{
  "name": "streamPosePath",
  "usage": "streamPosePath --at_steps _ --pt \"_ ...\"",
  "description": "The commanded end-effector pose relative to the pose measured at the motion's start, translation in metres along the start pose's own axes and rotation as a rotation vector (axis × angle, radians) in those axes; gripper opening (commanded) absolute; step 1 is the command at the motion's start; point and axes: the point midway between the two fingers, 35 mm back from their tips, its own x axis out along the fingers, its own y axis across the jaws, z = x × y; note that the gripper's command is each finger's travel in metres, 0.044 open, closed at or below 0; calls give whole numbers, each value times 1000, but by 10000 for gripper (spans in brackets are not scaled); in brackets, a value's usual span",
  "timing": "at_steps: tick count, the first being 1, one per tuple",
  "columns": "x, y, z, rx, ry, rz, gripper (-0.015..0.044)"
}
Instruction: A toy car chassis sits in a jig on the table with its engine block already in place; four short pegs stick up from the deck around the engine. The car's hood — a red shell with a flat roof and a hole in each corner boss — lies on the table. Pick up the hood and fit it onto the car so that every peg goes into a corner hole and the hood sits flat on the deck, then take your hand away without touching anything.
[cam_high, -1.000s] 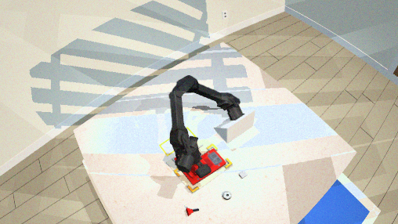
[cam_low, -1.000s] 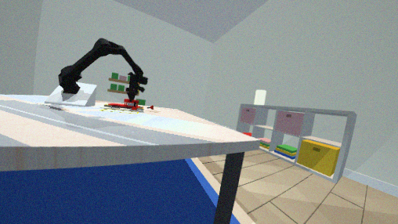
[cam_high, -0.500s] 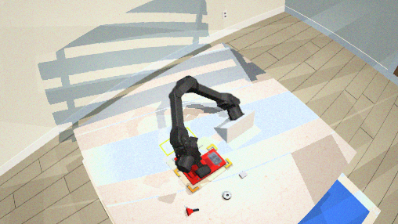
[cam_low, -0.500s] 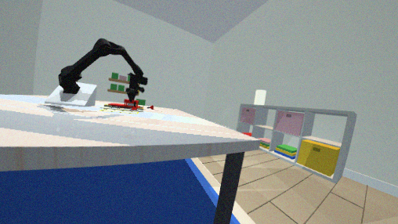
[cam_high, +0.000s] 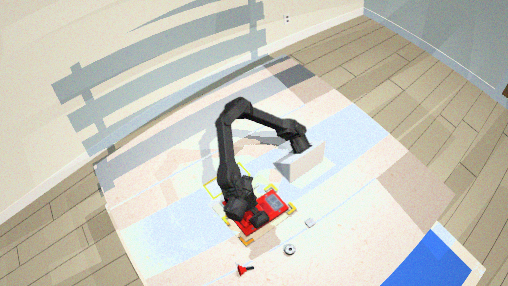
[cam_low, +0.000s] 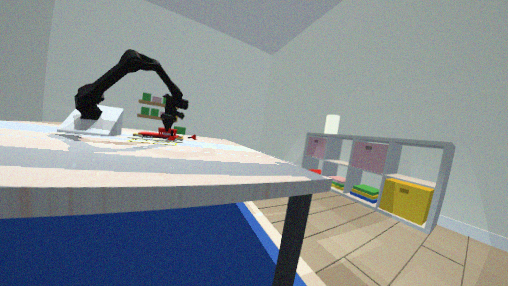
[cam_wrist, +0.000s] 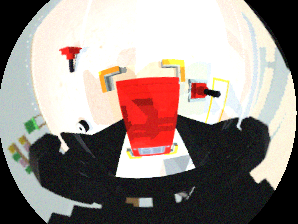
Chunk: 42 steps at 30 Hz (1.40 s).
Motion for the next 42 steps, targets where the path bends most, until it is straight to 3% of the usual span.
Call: streamPosePath --at_steps 1,42 --pt "2 0 0 -4 -3 -3 0" --pt "-3 0 0 -2 -5 -4 0"
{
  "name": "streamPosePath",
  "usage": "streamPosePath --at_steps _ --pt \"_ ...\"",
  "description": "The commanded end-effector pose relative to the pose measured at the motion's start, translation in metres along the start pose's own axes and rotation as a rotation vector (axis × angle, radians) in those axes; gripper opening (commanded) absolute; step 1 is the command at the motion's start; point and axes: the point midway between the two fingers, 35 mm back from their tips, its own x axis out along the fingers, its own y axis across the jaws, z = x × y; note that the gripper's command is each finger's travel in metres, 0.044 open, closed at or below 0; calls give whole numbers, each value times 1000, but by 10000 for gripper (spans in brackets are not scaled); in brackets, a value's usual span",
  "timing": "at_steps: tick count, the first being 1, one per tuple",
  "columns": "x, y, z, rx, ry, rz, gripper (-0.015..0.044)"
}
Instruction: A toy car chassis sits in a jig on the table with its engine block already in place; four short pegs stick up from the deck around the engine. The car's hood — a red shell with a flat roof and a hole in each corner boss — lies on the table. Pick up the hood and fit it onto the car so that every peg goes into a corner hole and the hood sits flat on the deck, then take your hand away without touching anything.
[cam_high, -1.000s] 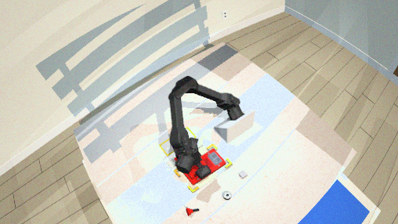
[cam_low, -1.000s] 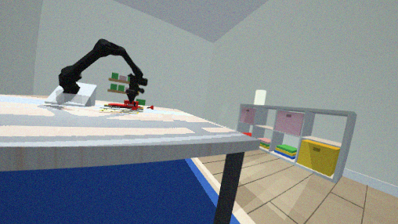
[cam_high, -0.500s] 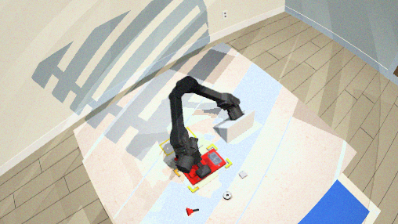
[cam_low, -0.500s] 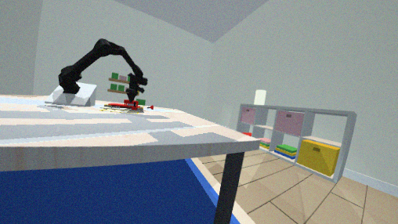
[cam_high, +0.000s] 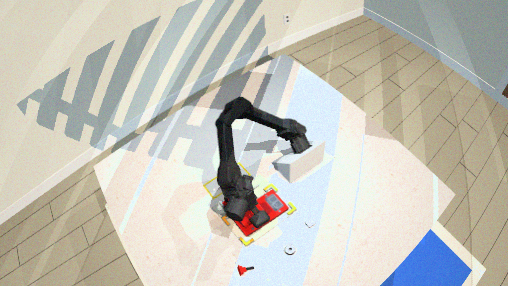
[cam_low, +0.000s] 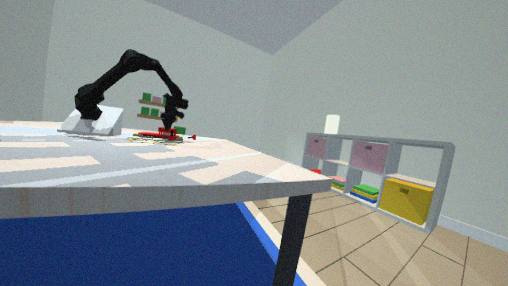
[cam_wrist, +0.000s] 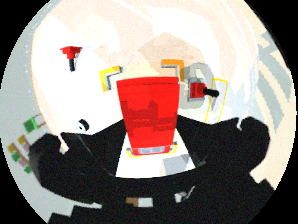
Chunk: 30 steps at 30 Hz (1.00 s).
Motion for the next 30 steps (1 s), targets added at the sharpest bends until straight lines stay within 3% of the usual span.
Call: streamPosePath --at_steps 1,30 --pt "0 0 1 3 -4 1 0" --pt "13 -1 1 3 -5 1 0"
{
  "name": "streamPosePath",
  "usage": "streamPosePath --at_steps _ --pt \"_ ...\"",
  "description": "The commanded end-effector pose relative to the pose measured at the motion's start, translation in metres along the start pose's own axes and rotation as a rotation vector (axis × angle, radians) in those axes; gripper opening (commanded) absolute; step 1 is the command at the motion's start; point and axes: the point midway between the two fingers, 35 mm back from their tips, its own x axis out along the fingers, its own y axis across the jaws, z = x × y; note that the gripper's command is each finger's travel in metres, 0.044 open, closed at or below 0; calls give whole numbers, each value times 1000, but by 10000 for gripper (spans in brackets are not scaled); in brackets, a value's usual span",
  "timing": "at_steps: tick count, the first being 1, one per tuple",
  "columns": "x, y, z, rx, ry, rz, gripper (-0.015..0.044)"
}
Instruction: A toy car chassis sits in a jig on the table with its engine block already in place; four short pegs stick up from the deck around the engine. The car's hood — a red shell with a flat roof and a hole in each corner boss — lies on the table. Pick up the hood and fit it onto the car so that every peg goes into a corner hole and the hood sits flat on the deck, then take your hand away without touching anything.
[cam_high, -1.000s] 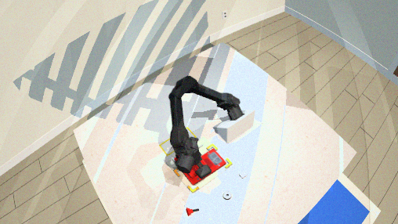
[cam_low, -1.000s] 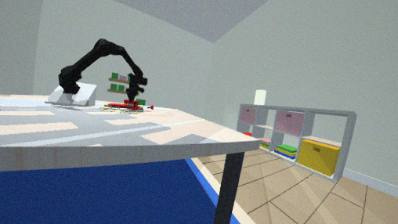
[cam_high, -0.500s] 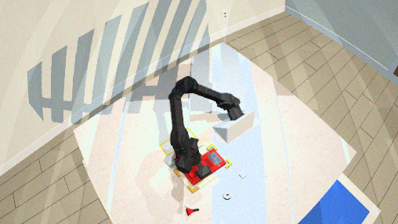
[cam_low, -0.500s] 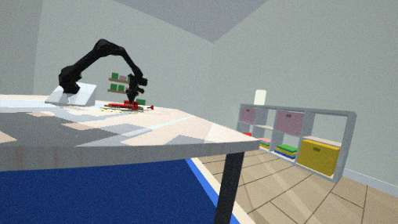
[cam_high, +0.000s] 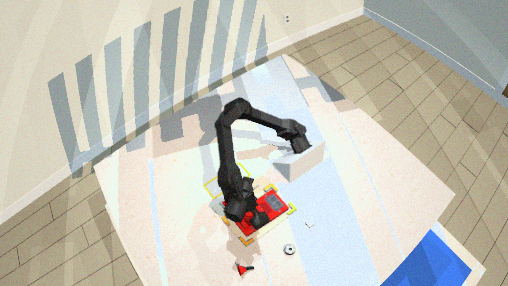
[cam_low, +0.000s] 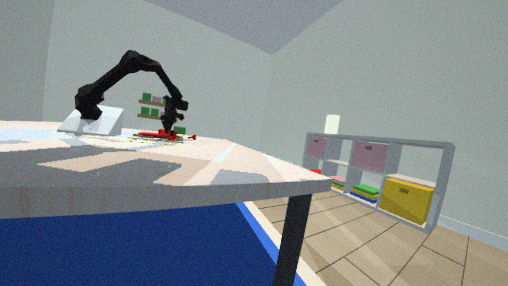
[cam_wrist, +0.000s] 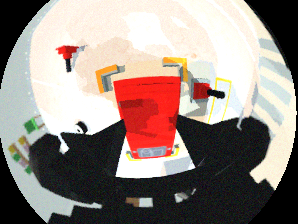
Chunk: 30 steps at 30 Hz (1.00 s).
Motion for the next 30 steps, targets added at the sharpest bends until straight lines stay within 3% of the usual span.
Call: streamPosePath --at_steps 1,8,24,30 --pt "2 0 0 -4 -3 -4 0" --pt "1 0 0 1 0 0 0" --pt "2 0 0 1 1 0 420" --pt "-5 0 1 1 1 0 440"
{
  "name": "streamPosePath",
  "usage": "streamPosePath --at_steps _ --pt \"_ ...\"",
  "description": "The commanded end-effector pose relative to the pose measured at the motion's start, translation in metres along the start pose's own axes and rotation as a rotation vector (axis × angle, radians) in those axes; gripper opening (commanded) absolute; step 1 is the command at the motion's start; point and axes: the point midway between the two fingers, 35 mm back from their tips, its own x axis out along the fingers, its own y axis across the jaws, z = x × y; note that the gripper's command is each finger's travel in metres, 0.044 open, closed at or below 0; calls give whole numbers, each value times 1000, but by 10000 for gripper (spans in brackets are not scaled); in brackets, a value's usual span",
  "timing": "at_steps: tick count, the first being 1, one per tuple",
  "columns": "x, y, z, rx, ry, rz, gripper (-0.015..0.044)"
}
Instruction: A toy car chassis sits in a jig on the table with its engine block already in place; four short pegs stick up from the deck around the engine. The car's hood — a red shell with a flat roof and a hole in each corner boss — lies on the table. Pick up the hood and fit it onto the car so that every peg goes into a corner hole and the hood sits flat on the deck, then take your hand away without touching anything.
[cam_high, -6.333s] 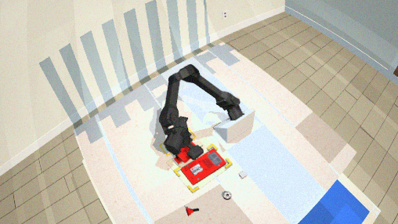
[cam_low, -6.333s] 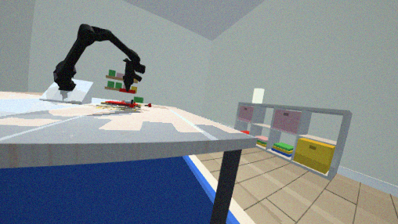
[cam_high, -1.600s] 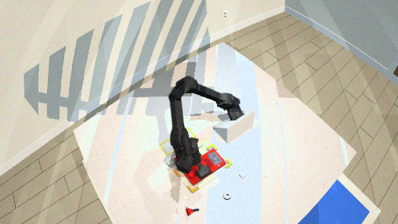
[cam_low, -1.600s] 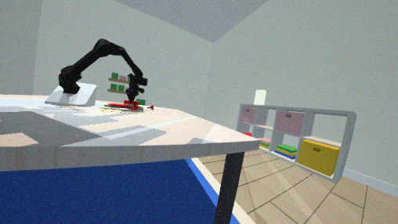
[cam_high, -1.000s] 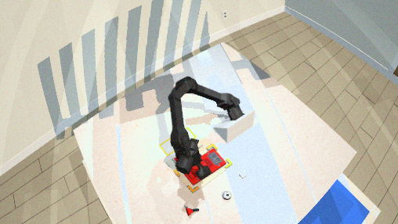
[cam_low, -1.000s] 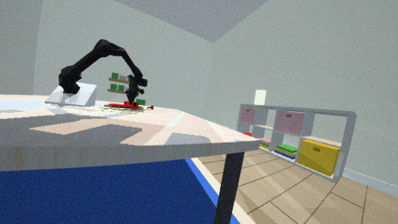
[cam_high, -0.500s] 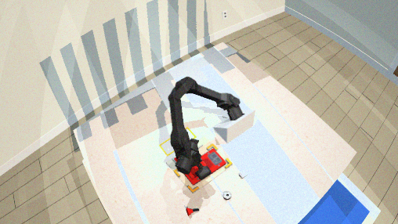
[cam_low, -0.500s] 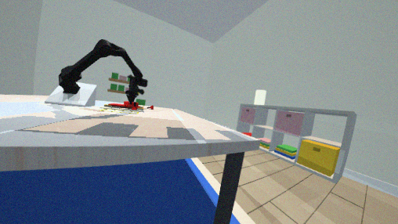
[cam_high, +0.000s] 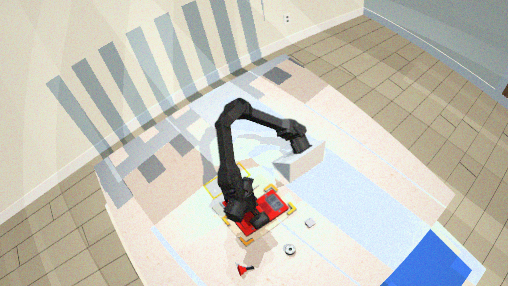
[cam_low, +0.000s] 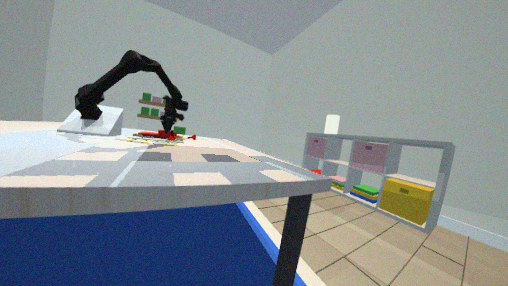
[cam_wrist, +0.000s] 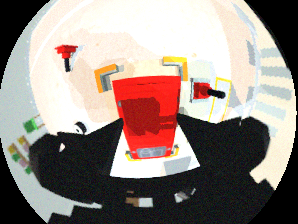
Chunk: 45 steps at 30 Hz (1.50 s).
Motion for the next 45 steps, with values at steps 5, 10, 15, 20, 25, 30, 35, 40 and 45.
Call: streamPosePath --at_steps 5,10,15,20,25,30,35,40,45 --pt "-53 2 2 2 -2 1 440" --pt "-73 2 0 3 -1 -2 440" --pt "-73 2 0 3 -1 -2 440" --pt "-73 2 0 3 -1 -2 440" --pt "-73 2 0 3 -1 -2 440" --pt "-73 2 0 3 -1 -2 440" --pt "-73 2 0 3 -1 -2 440" --pt "-73 2 0 3 -1 -2 440" --pt "-73 2 0 3 -1 -2 440"
